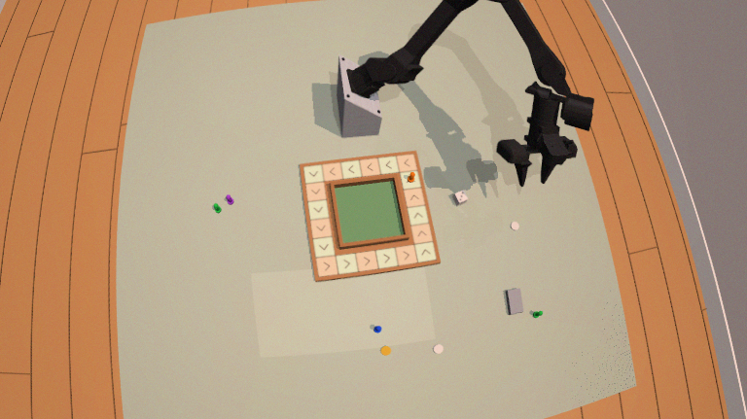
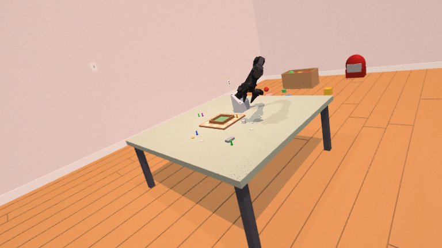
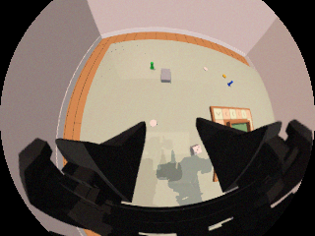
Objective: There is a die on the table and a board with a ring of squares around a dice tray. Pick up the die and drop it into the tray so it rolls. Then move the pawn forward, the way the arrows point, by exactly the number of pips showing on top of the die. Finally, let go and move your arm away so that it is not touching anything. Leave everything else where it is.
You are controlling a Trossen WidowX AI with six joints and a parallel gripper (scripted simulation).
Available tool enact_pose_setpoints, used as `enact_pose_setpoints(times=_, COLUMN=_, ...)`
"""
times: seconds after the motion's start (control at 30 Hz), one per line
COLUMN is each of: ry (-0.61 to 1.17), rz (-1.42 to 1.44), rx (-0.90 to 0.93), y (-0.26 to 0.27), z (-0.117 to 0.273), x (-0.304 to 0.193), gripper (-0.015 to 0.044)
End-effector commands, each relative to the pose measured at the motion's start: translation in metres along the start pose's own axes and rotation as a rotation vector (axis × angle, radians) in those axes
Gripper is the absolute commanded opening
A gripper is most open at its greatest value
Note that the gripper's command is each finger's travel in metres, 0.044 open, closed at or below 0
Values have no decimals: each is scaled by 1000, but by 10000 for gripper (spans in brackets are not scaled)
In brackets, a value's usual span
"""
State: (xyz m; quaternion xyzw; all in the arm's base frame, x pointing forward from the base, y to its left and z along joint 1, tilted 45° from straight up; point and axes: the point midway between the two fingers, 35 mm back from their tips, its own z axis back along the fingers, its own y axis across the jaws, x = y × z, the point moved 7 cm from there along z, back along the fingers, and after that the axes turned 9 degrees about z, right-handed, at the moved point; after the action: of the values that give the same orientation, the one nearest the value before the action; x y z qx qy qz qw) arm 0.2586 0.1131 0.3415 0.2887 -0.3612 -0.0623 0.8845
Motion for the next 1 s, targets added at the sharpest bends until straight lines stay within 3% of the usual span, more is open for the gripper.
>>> enact_pose_setpoints(times=0.0, ry=248, rz=109, rx=34, y=-34, z=-48, x=-28, gripper=275)
enact_pose_setpoints(times=0.27, ry=594, rz=183, rx=256, y=-95, z=-105, x=-81, gripper=275)
enact_pose_setpoints(times=0.97, ry=599, rz=182, rx=263, y=-90, z=-118, x=-99, gripper=275)
